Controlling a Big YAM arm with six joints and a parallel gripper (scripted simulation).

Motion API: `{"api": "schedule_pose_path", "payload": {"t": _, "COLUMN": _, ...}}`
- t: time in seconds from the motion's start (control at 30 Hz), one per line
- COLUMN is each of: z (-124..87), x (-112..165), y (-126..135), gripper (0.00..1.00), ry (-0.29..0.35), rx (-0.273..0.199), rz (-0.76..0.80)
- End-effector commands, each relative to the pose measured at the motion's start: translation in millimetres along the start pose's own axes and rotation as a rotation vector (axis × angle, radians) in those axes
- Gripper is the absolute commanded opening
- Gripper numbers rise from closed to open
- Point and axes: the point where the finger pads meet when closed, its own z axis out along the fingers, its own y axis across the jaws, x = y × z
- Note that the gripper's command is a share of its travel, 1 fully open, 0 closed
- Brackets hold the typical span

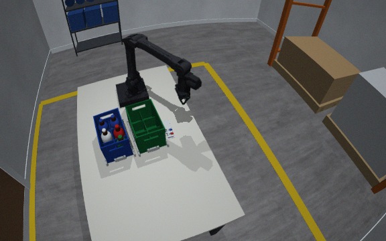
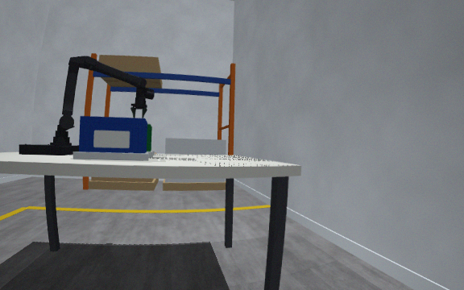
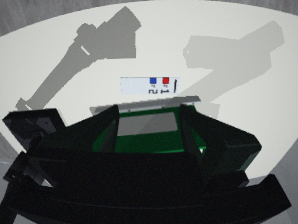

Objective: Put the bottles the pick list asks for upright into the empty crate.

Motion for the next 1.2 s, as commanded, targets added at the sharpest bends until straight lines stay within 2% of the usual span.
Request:
{"api": "schedule_pose_path", "payload": {"t": 0.0, "z": -14, "x": -7, "y": -8, "gripper": 0.61, "ry": -0.025, "rx": 0.031, "rz": -0.002}}
{"api": "schedule_pose_path", "payload": {"t": 0.37, "z": -14, "x": -7, "y": -8, "gripper": 0.61, "ry": -0.025, "rx": 0.031, "rz": -0.002}}
{"api": "schedule_pose_path", "payload": {"t": 0.4, "z": -12, "x": 8, "y": -4, "gripper": 0.61, "ry": -0.024, "rx": 0.027, "rz": 0.053}}
{"api": "schedule_pose_path", "payload": {"t": 0.57, "z": -15, "x": 35, "y": -2, "gripper": 0.61, "ry": -0.012, "rx": 0.012, "rz": 0.22}}
{"api": "schedule_pose_path", "payload": {"t": 0.8, "z": -20, "x": 69, "y": -3, "gripper": 0.61, "ry": -0.012, "rx": 0.01, "rz": 0.441}}
{"api": "schedule_pose_path", "payload": {"t": 0.87, "z": -20, "x": 69, "y": -3, "gripper": 0.61, "ry": -0.012, "rx": 0.01, "rz": 0.441}}
{"api": "schedule_pose_path", "payload": {"t": 0.9, "z": -37, "x": 66, "y": -17, "gripper": 0.61, "ry": -0.051, "rx": 0.054, "rz": 0.485}}
{"api": "schedule_pose_path", "payload": {"t": 0.93, "z": -22, "x": 78, "y": -7, "gripper": 0.61, "ry": -0.021, "rx": 0.021, "rz": 0.52}}
{"api": "schedule_pose_path", "payload": {"t": 1.1, "z": -25, "x": 104, "y": -5, "gripper": 0.61, "ry": -0.011, "rx": 0.01, "rz": 0.676}}
{"api": "schedule_pose_path", "payload": {"t": 1.17, "z": -32, "x": 111, "y": -10, "gripper": 0.61, "ry": -0.022, "rx": 0.02, "rz": 0.732}}
